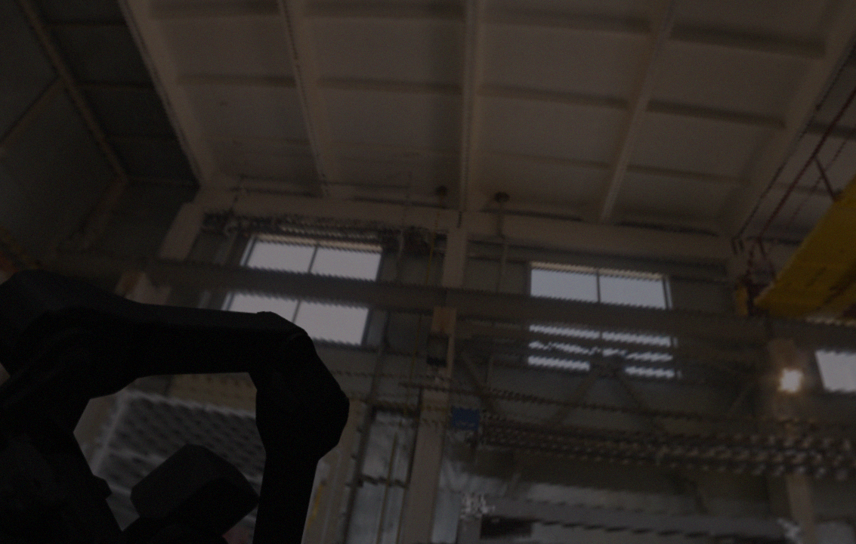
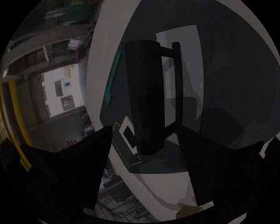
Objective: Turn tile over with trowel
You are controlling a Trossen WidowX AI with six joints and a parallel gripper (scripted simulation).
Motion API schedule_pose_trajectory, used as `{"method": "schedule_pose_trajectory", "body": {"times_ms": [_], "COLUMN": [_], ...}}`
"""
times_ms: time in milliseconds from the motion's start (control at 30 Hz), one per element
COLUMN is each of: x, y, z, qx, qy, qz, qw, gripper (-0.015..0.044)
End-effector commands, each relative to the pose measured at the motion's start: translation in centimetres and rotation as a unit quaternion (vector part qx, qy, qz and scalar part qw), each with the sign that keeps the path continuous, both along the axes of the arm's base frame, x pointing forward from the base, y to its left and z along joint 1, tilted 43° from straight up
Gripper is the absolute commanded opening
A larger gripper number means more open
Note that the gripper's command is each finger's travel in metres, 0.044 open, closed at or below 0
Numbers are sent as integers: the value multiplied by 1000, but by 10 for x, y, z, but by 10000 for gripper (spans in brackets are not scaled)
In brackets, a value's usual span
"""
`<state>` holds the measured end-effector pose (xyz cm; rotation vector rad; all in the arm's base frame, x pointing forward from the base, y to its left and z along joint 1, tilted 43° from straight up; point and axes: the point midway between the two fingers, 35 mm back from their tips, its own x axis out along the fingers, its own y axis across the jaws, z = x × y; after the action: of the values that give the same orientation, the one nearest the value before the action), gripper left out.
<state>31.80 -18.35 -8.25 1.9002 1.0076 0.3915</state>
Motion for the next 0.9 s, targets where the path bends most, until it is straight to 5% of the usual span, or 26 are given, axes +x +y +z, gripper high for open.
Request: {"method": "schedule_pose_trajectory", "body": {"times_ms": [0,867], "x": [-1,24], "y": [2,33], "z": [-2,-10], "qx": [-6,-18], "qy": [-16,-33], "qz": [-3,11], "qw": [1000,999], "gripper": [300,300]}}
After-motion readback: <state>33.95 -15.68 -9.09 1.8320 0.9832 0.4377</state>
